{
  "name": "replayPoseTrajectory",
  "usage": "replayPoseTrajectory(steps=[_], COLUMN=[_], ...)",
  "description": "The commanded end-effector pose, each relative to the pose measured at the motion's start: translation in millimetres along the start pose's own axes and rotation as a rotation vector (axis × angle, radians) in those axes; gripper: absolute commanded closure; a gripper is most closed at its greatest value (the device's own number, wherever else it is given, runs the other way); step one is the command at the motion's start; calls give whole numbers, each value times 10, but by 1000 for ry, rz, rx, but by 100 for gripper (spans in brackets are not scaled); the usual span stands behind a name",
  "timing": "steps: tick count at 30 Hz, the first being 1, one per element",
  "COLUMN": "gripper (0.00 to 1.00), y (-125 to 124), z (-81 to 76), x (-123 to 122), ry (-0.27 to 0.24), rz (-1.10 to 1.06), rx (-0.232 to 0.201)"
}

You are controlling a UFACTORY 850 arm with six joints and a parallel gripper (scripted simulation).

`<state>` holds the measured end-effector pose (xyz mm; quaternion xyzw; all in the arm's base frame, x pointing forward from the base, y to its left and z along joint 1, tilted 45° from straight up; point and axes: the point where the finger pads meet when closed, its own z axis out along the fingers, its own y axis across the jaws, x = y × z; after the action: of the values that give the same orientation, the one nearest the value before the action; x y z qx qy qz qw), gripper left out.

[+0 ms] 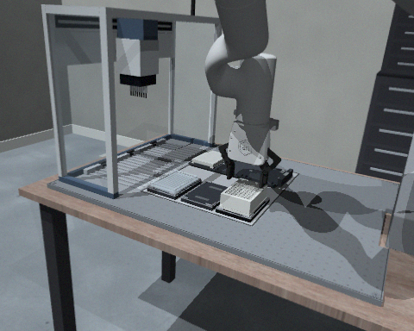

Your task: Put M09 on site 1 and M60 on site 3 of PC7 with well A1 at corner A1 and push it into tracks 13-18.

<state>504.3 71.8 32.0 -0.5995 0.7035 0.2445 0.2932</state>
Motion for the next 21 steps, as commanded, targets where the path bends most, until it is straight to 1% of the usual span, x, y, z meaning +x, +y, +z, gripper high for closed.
replayPoseTrajectory(steps=[1, 21], gripper=[0, 0], y=[-8, -8], z=[17, 137], x=[0, 0], ry=[0, 0], rz=[0, 0], rx=[2, 2])
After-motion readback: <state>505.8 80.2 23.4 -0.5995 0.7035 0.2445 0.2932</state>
